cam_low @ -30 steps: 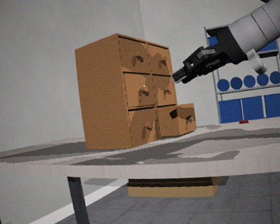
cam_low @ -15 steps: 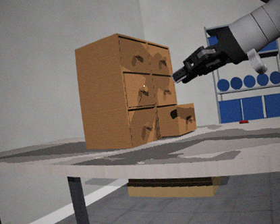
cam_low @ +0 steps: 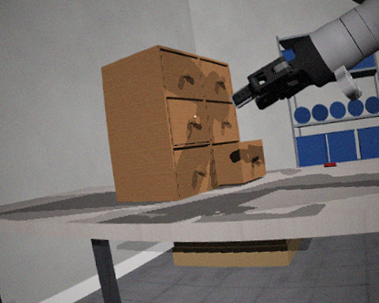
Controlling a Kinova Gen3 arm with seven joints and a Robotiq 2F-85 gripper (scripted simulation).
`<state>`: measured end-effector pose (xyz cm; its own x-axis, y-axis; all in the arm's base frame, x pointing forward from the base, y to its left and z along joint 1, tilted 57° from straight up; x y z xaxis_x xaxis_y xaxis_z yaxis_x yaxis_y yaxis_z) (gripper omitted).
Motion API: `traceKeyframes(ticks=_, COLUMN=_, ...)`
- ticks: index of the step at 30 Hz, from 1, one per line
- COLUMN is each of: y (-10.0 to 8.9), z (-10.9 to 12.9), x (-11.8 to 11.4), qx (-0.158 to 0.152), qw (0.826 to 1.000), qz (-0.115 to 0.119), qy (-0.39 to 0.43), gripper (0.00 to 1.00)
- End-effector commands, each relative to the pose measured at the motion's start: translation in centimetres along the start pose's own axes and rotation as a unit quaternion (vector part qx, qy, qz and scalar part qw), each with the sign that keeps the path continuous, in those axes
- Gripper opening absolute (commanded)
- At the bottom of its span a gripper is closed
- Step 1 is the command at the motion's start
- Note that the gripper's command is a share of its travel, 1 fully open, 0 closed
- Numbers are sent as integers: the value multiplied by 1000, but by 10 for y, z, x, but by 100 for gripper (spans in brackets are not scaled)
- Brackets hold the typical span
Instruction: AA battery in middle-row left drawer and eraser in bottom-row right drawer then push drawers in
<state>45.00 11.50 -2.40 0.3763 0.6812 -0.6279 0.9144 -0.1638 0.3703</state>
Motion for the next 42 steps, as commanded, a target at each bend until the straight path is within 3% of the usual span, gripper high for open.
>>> traceKeyframes(ticks=1, y=0, z=-1, x=0, qx=0, qw=1000, qz=0, qy=1, gripper=100)
traceKeyframes(ticks=15, y=0, z=-2, x=0, qx=7, qw=1000, qz=0, qy=1, gripper=100)
traceKeyframes(ticks=30, y=-1, z=-8, x=0, qx=47, qw=999, qz=-3, qy=1, gripper=100)
traceKeyframes(ticks=42, y=-2, z=-18, x=-1, qx=120, qw=993, qz=-7, qy=1, gripper=100)
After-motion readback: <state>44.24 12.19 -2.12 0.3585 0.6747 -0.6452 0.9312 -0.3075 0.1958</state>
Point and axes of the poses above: the point where the finger pads meet when closed, its own y axis out along the fingers, its own x axis across the jaws, z = x × y, the point moved 4 cm from there along -y, back along the fingers, and after that the axes turned 3 degrees about -y, right-handed, at the moved point
